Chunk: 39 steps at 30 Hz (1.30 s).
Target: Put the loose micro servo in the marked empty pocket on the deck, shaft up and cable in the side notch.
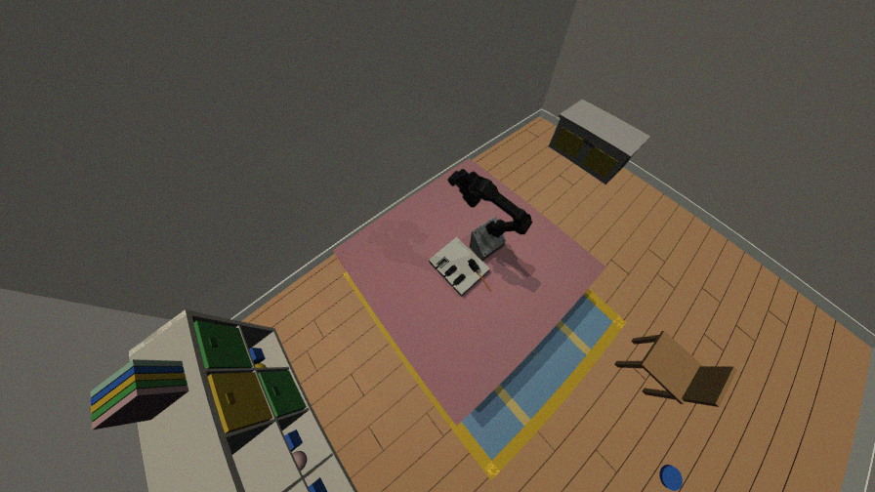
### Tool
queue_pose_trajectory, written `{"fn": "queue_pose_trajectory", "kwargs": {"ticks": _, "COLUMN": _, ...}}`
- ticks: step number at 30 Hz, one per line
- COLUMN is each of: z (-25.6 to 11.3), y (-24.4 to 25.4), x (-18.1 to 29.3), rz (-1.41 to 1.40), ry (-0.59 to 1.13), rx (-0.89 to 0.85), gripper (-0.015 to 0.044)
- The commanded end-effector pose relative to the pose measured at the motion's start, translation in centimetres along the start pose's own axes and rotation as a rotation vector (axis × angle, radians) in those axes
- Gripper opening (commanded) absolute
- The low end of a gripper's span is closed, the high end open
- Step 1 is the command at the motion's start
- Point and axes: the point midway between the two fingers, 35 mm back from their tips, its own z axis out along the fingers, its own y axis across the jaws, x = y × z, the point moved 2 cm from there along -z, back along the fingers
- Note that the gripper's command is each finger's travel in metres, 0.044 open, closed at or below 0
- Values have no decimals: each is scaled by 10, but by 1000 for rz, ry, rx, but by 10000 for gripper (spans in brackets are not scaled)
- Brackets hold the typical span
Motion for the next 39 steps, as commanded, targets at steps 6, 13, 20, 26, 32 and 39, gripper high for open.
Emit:
{"fn": "queue_pose_trajectory", "kwargs": {"ticks": 6, "z": 3, "y": -16, "x": 31, "rz": -314, "ry": 63, "rx": 5, "gripper": 440}}
{"fn": "queue_pose_trajectory", "kwargs": {"ticks": 13, "z": 5, "y": -29, "x": 53, "rz": -553, "ry": 108, "rx": 6, "gripper": 440}}
{"fn": "queue_pose_trajectory", "kwargs": {"ticks": 20, "z": 8, "y": -44, "x": 74, "rz": -791, "ry": 155, "rx": -1, "gripper": 440}}
{"fn": "queue_pose_trajectory", "kwargs": {"ticks": 26, "z": 9, "y": -58, "x": 91, "rz": -995, "ry": 196, "rx": -11, "gripper": 440}}
{"fn": "queue_pose_trajectory", "kwargs": {"ticks": 32, "z": 11, "y": -73, "x": 106, "rz": -1198, "ry": 240, "rx": -26, "gripper": 440}}
{"fn": "queue_pose_trajectory", "kwargs": {"ticks": 39, "z": 13, "y": -91, "x": 123, "rz": -1435, "ry": 293, "rx": -50, "gripper": 440}}
